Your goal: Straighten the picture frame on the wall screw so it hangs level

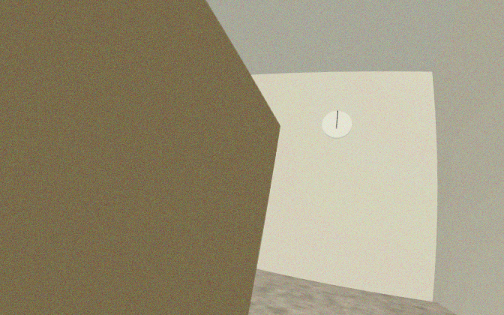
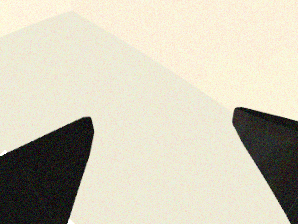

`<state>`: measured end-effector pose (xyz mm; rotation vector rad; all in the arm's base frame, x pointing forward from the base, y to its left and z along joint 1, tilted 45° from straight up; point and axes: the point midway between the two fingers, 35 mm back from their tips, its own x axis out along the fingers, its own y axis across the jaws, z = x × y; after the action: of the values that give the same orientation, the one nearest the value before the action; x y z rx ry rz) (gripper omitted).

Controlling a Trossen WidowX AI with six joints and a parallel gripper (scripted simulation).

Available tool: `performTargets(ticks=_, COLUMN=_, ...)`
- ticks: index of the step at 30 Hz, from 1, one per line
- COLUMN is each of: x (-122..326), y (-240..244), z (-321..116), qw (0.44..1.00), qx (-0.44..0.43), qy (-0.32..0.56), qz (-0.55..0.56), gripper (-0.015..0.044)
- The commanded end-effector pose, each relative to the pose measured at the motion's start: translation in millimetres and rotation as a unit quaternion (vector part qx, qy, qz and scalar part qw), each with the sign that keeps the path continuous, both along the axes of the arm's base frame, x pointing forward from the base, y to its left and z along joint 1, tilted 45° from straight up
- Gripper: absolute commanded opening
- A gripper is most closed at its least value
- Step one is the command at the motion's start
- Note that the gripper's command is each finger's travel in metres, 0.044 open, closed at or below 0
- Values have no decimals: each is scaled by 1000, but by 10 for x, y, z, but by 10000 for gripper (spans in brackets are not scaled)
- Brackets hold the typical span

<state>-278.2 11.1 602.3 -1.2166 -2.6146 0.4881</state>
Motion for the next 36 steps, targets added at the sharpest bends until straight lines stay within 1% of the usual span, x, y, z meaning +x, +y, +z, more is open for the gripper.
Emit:
performTargets(ticks=1, x=2, y=-10, z=-1, qw=1000, qx=-1, qy=2, qz=3, gripper=374)
performTargets(ticks=5, x=30, y=-220, z=-23, qw=997, qx=-30, qy=39, qz=61, gripper=269)
performTargets(ticks=6, x=32, y=-319, z=-40, qw=994, qx=-43, qy=54, qz=86, gripper=260)
performTargets(ticks=9, x=82, y=-724, z=-117, qw=971, qx=-106, qy=107, qz=187, gripper=260)
performTargets(ticks=13, x=255, y=-1274, z=-251, qw=912, qx=-208, qy=157, qz=318, gripper=260)
performTargets(ticks=18, x=626, y=-1883, z=-456, qw=801, qx=-346, qy=176, qz=455, gripper=260)
performTargets(ticks=24, x=1106, y=-2346, z=-683, qw=671, qx=-476, qy=150, qz=548, gripper=260)
performTargets(ticks=30, x=1700, y=-2682, z=-949, qw=523, qx=-597, qy=83, qz=603, gripper=260)
performTargets(ticks=36, x=2359, y=-2858, z=-1251, qw=371, qx=-697, qy=-19, qz=614, gripper=260)
